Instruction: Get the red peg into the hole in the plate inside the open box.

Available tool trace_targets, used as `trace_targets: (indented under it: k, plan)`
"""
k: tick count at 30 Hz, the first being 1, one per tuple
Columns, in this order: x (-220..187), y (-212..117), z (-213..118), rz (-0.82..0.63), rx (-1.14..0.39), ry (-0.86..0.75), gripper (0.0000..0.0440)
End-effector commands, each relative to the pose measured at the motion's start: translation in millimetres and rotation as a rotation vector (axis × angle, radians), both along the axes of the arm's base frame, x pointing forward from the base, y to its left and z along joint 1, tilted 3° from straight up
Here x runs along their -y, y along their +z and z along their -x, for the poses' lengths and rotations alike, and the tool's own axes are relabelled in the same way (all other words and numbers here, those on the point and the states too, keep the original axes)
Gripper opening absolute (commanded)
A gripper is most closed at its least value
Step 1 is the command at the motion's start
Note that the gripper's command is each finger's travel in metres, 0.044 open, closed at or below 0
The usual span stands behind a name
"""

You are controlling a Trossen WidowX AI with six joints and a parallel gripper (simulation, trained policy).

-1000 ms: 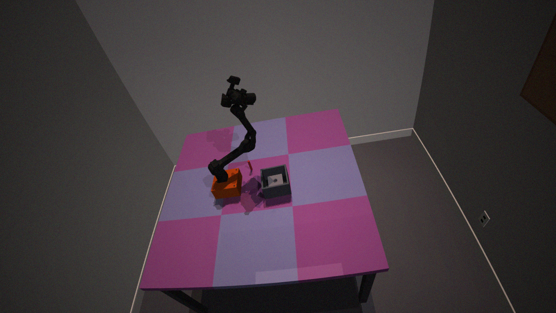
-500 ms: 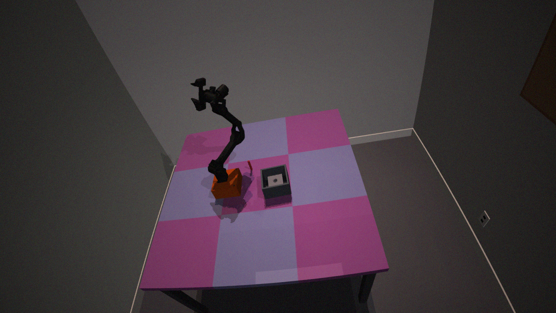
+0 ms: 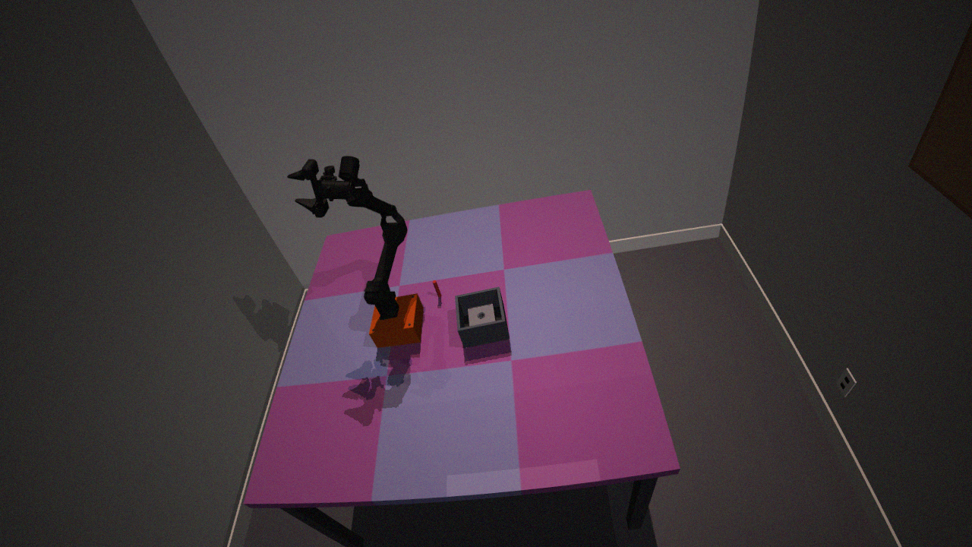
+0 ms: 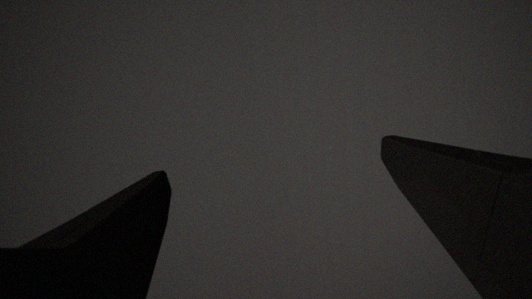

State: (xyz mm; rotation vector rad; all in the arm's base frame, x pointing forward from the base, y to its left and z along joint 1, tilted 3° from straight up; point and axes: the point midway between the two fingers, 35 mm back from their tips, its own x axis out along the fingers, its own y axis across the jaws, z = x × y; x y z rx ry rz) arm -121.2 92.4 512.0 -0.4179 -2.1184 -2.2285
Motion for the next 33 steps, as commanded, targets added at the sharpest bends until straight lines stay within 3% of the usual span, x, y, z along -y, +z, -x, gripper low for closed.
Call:
trace_targets:
  k: [1,15,33]
  plan:
    - [40.8,-6.9,13.7,-0.094,0.017,0.108,0.044]
    - [163.2,-44.8,16.5,-0.431,0.045,0.463,0.044]
    - [274.1,-114.7,-52.9,-0.878,-0.02,0.899,0.044]
